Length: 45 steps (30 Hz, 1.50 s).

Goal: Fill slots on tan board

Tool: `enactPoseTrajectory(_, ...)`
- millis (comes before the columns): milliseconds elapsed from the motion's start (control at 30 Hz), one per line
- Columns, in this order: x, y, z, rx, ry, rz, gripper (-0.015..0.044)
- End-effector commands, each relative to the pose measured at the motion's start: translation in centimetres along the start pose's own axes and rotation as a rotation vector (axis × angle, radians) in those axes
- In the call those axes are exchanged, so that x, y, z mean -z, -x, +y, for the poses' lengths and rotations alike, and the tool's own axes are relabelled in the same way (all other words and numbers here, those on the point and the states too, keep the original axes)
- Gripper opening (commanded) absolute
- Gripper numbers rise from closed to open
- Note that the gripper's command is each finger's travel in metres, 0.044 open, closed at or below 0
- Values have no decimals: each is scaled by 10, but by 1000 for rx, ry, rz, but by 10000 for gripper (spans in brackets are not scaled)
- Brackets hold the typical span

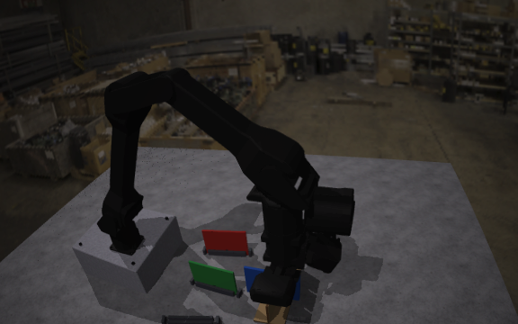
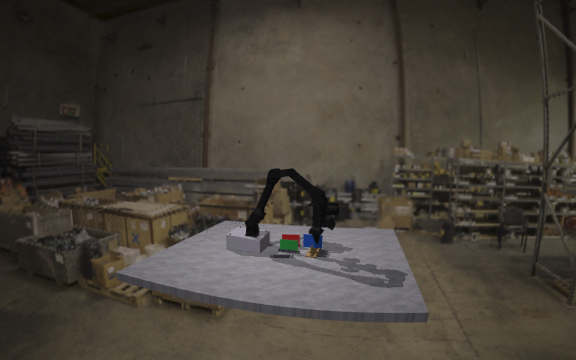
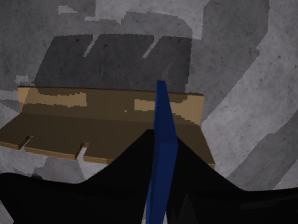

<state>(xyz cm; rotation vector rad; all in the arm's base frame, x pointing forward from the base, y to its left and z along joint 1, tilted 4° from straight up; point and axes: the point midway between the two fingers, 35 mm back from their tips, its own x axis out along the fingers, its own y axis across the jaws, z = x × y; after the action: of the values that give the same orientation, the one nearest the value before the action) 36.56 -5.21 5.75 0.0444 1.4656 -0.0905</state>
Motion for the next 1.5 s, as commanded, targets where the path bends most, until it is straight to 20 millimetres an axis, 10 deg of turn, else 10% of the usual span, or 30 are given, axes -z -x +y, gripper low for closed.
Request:
enactPoseTrajectory(0, 0, -2, 0, 1, 4, 3, 0)
enactPoseTrajectory(1467, 0, -14, 0, 1, 14, 3, 0)
